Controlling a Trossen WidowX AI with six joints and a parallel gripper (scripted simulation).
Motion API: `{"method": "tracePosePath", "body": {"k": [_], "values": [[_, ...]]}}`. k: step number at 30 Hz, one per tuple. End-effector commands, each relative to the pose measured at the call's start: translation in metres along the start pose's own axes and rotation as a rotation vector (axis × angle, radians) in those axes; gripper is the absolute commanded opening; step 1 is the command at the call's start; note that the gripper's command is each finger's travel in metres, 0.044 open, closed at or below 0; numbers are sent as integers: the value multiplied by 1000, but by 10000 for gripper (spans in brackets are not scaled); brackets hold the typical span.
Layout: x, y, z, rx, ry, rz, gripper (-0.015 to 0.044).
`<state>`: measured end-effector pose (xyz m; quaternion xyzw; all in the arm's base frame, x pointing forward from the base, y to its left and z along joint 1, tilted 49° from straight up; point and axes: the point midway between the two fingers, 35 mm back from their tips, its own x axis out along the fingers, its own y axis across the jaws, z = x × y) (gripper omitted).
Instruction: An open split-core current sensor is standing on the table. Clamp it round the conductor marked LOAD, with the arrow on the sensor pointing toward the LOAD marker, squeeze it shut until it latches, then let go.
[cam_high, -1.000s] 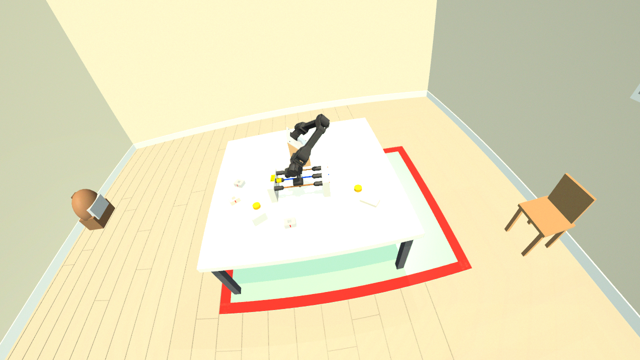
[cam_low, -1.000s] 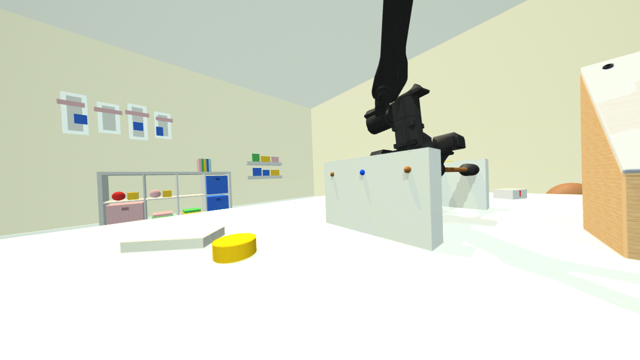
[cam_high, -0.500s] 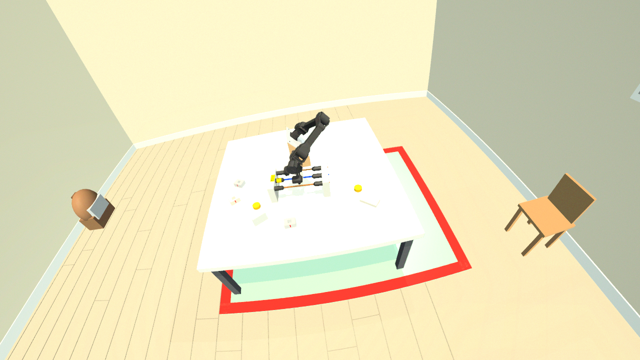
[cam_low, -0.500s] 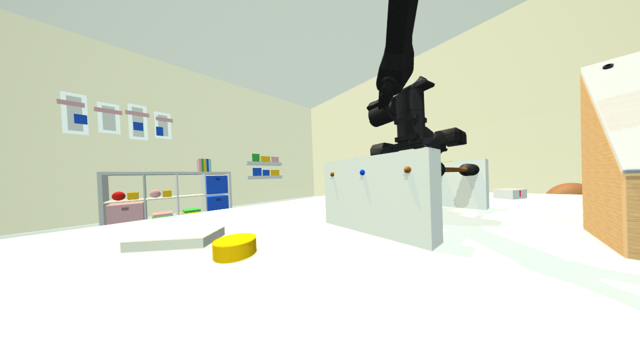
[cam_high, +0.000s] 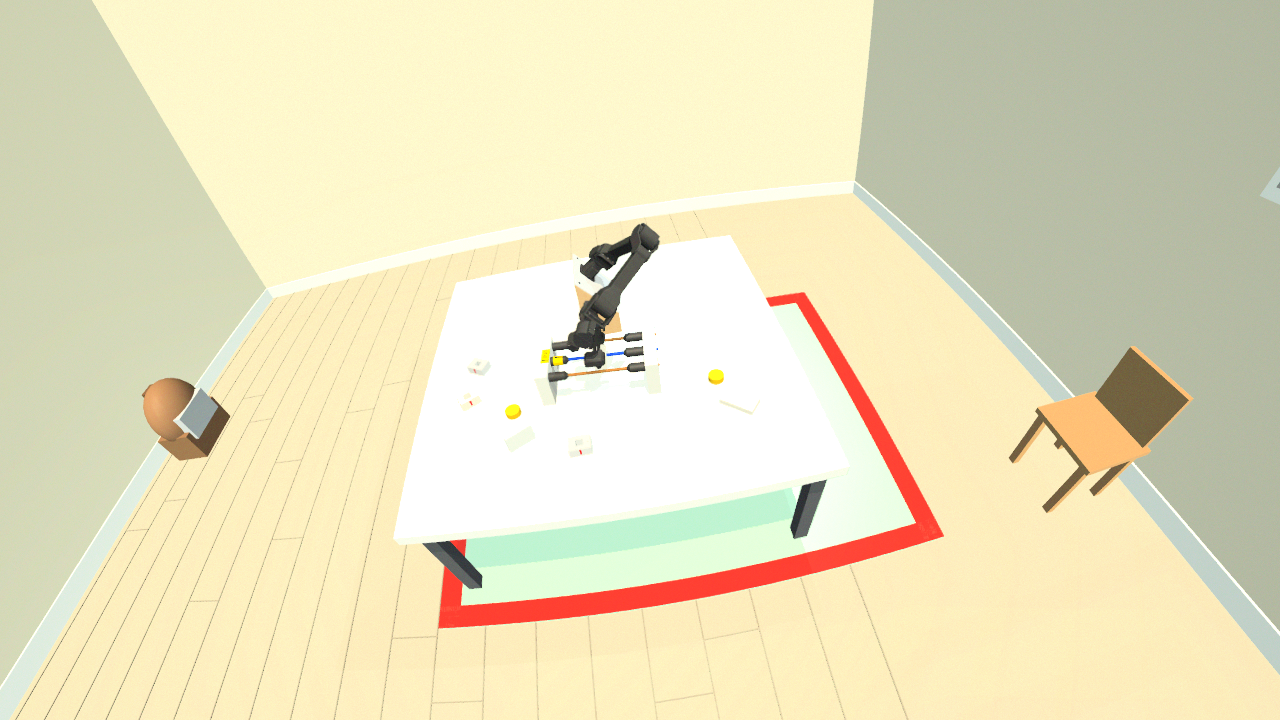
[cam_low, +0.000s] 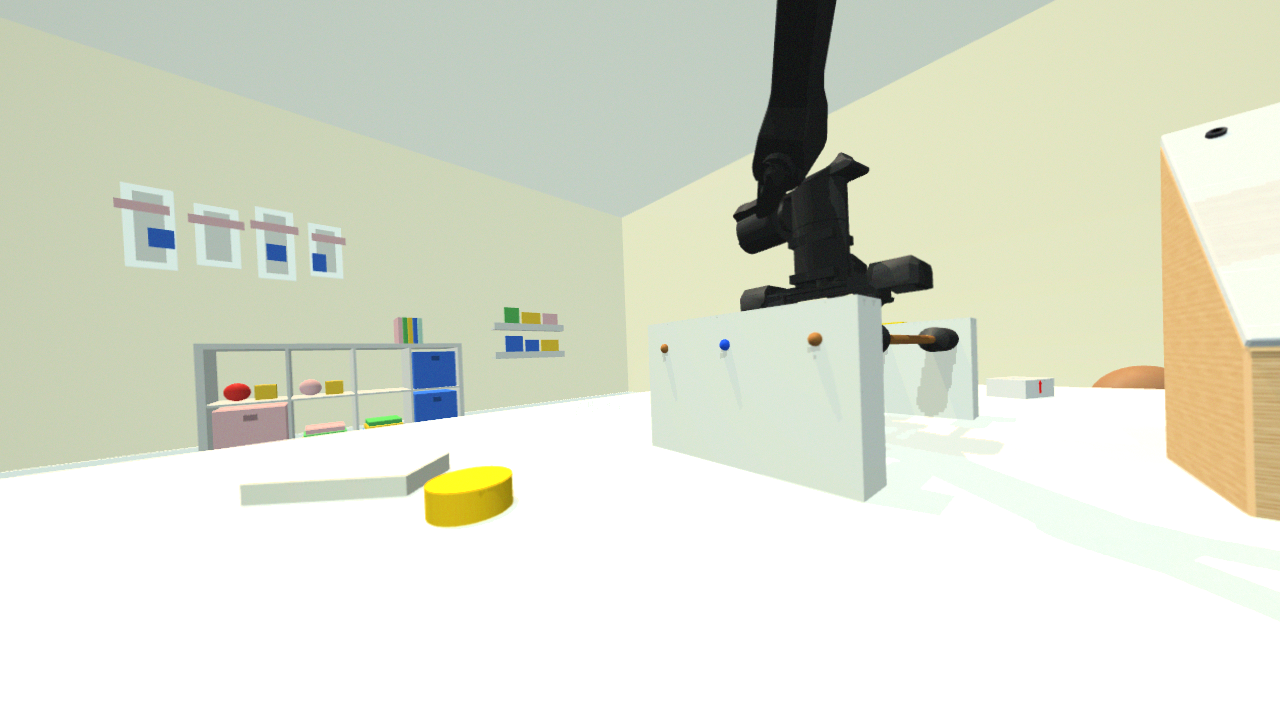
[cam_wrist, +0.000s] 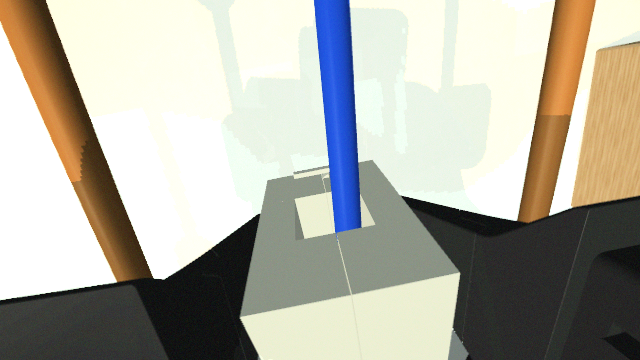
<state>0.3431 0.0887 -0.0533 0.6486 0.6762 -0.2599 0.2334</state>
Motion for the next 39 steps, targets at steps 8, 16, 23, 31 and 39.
{"method": "tracePosePath", "body": {"k": [8, 16, 23, 31, 39], "values": [[0, 0, 0, 1, 0, -1, 368], [0, 0, 0, 3, 0, -2, 339], [0, 0, 0, 3, 0, -2, 293], [0, 0, 0, 3, 0, -2, 239], [-3, 0, 0, 5, 0, 3, 88]]}}
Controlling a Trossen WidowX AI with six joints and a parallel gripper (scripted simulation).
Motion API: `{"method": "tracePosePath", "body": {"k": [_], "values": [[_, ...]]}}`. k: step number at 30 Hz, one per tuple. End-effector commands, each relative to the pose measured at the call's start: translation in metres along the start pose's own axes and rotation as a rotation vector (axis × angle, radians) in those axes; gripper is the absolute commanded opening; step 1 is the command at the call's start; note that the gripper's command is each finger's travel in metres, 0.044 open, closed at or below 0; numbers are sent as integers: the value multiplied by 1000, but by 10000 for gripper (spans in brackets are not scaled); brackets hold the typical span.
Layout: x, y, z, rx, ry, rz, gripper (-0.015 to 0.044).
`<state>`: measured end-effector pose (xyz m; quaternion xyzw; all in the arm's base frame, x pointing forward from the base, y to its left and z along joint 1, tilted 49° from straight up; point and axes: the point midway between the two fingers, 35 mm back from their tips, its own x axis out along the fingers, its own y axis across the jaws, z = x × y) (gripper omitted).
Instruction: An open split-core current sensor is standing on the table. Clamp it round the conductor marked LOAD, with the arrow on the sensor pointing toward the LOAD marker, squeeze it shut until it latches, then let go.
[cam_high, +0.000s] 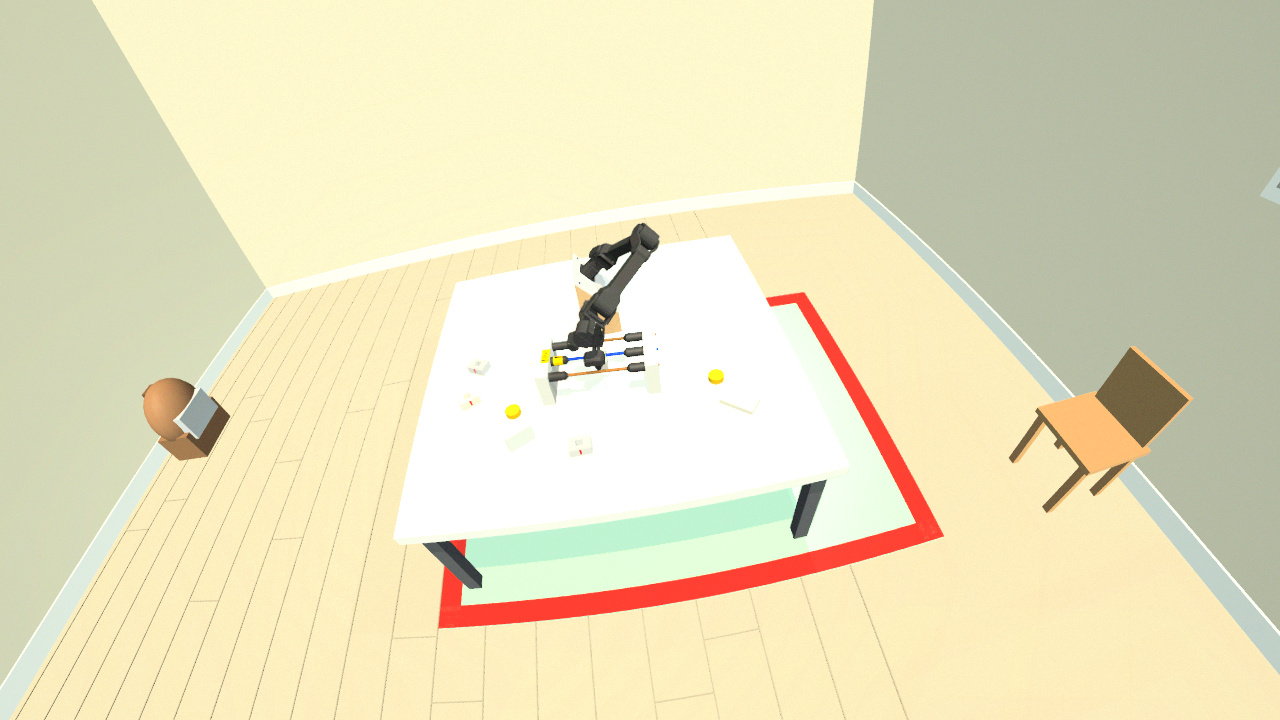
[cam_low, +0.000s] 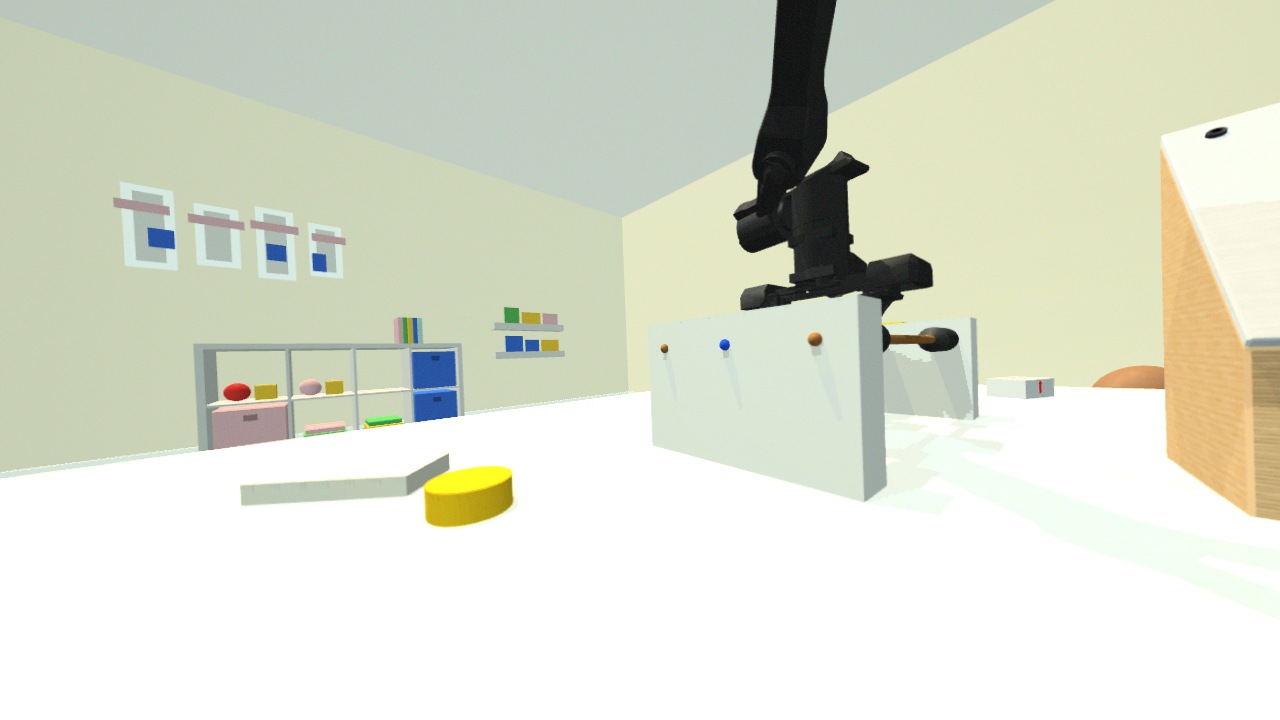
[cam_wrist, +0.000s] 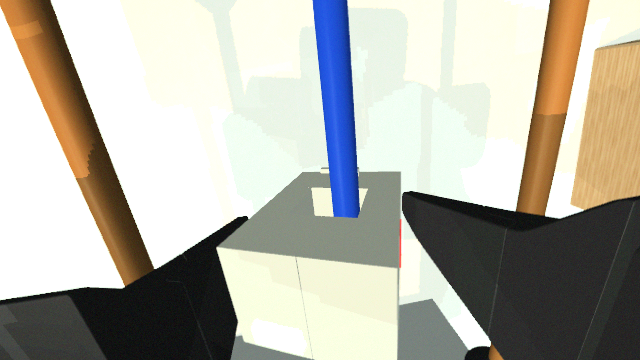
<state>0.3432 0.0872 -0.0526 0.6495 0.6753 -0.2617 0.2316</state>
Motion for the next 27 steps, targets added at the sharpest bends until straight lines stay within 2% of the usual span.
{"method": "tracePosePath", "body": {"k": [1, 4, 13, 23, 27], "values": [[-3, 0, 0, 0, 0, 4, 62], [-1, 0, 0, 1, 0, 2, 0], [0, 0, 1, 1, -2, 15, 0], [-1, -8, 2, 3, -3, 246, 0], [-2, -9, 1, 3, 0, 264, 0]]}}
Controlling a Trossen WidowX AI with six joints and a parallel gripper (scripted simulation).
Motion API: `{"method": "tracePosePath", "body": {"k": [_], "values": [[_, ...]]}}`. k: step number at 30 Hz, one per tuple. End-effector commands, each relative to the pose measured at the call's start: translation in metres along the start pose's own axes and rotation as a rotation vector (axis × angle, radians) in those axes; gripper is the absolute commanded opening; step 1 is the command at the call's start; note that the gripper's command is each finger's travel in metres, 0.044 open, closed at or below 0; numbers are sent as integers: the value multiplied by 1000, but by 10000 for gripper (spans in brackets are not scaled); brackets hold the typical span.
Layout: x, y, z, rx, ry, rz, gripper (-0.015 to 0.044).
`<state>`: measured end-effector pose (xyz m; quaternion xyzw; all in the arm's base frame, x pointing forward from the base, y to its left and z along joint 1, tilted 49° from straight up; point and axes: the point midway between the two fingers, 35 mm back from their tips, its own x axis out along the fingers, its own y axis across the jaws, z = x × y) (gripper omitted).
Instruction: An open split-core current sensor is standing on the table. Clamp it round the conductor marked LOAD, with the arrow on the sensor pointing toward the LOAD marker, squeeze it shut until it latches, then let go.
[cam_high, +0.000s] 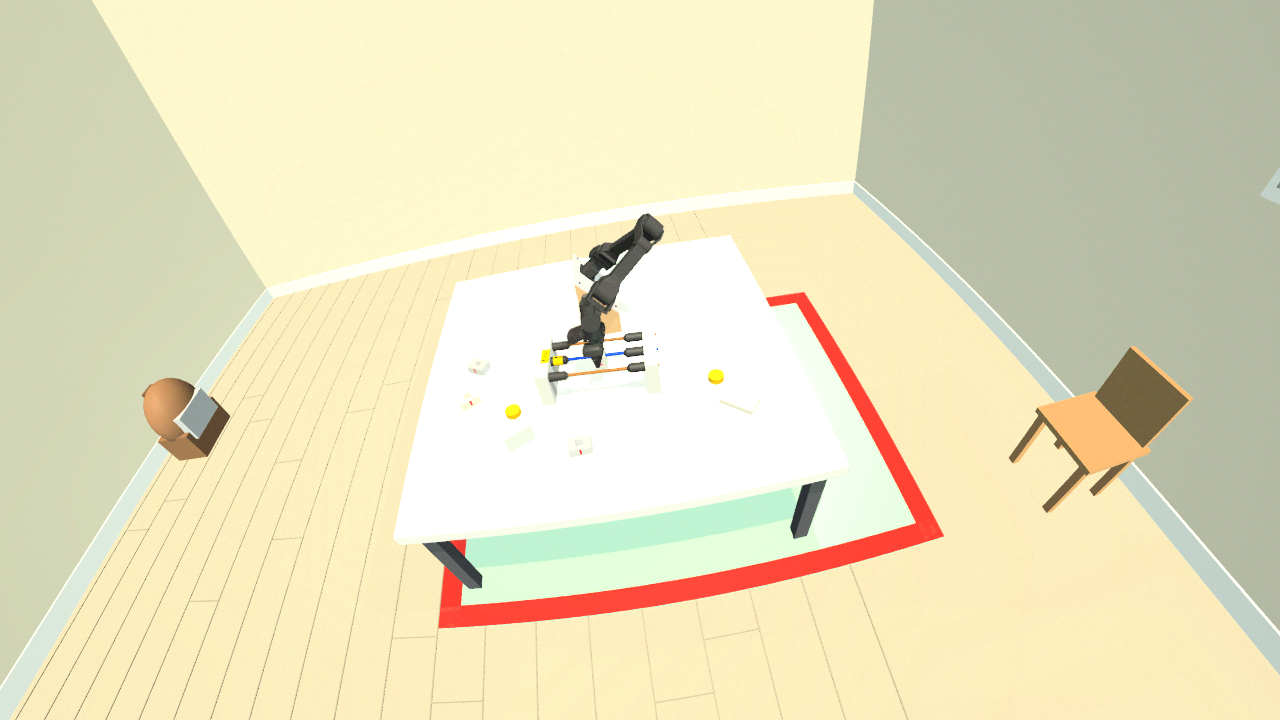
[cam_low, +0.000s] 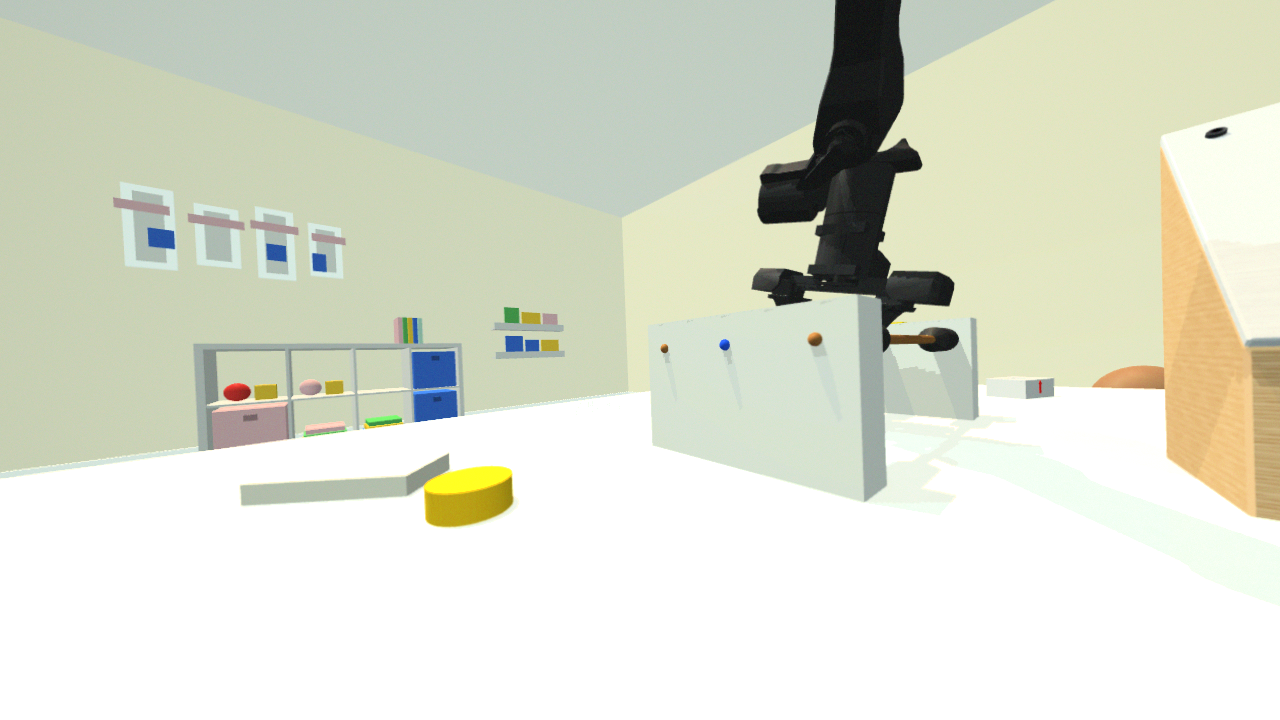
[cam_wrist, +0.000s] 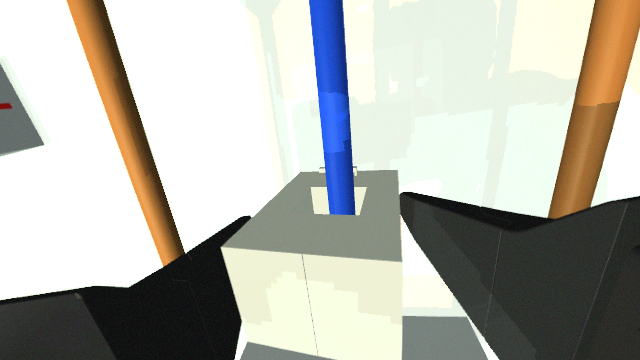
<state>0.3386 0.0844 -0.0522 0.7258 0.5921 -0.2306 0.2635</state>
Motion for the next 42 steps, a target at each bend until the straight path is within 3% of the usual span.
{"method": "tracePosePath", "body": {"k": [1, 42], "values": [[-1, -5, -1, 8, 0, 21, 0], [0, -8, -1, 9, 0, 152, 0]]}}
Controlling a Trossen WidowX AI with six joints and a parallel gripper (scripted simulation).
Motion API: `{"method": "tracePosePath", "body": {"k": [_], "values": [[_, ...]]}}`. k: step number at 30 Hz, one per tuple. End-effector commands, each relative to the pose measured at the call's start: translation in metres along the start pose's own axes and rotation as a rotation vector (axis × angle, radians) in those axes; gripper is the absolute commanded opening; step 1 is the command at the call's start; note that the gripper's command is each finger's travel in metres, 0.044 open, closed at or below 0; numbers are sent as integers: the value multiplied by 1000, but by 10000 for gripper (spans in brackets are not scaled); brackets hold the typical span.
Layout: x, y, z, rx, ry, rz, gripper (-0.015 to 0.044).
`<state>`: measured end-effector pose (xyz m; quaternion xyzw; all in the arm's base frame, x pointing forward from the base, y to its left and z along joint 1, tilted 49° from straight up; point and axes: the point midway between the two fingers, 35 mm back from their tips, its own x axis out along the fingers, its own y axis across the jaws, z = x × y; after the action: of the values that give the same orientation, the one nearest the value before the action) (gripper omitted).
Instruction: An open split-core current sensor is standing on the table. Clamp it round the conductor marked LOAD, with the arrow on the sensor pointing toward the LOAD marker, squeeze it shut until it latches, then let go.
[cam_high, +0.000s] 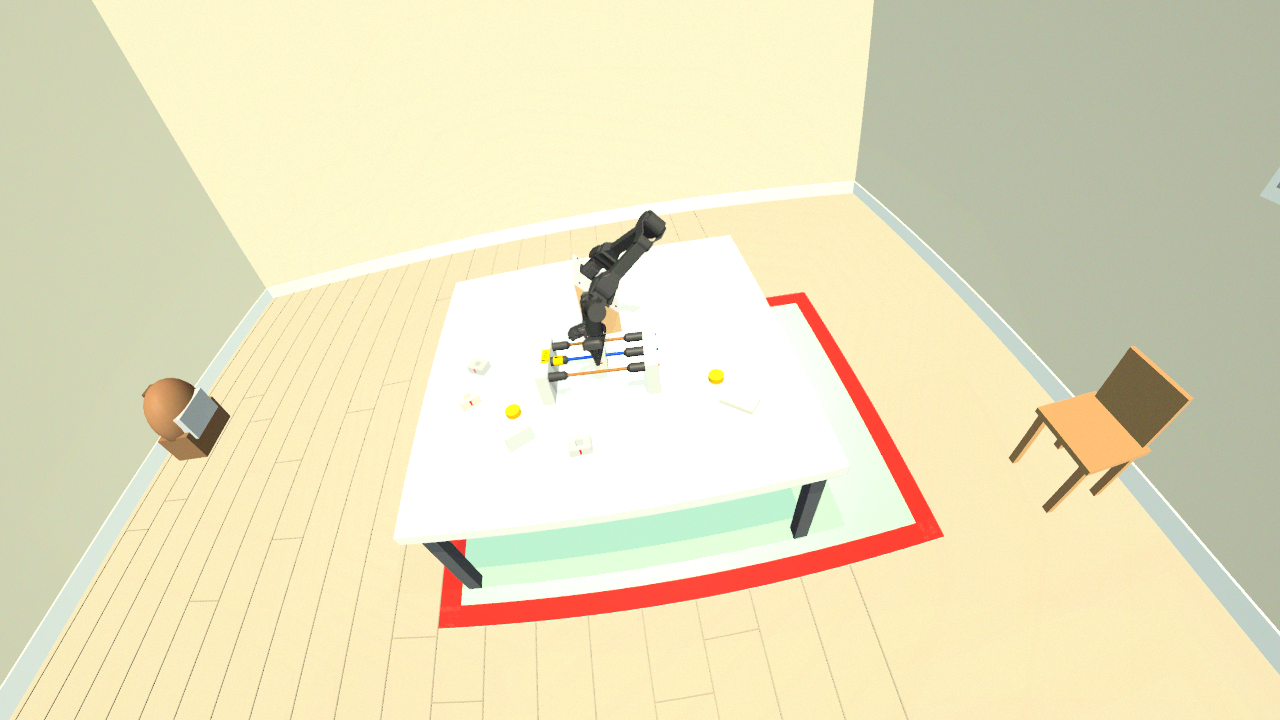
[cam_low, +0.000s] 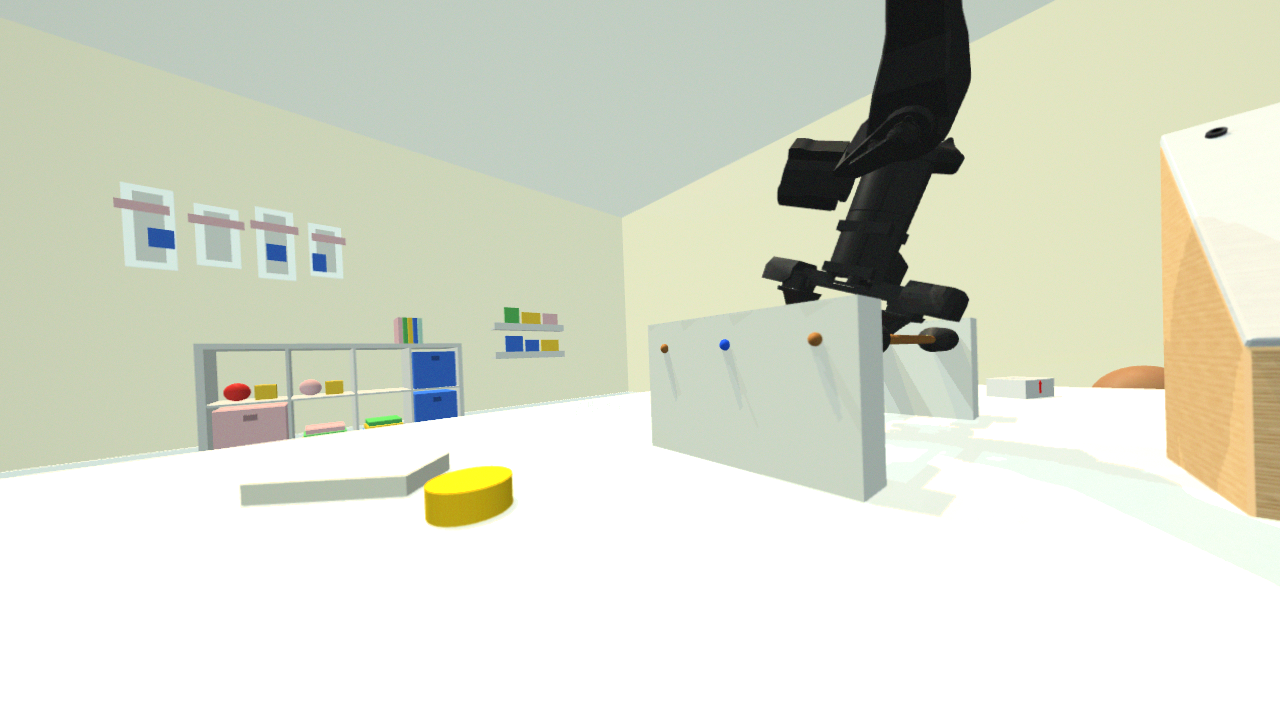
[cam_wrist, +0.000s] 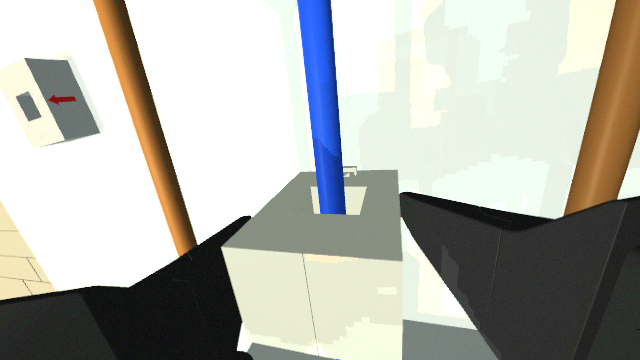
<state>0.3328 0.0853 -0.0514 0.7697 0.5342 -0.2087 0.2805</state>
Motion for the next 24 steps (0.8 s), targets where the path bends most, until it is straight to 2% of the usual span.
{"method": "tracePosePath", "body": {"k": [1, 18, 24], "values": [[0, -3, 1, 9, -3, -3, 0], [7, -4, 0, 6, -2, -2, 0], [1, 2, -1, -3, 0, 11, 157]]}}
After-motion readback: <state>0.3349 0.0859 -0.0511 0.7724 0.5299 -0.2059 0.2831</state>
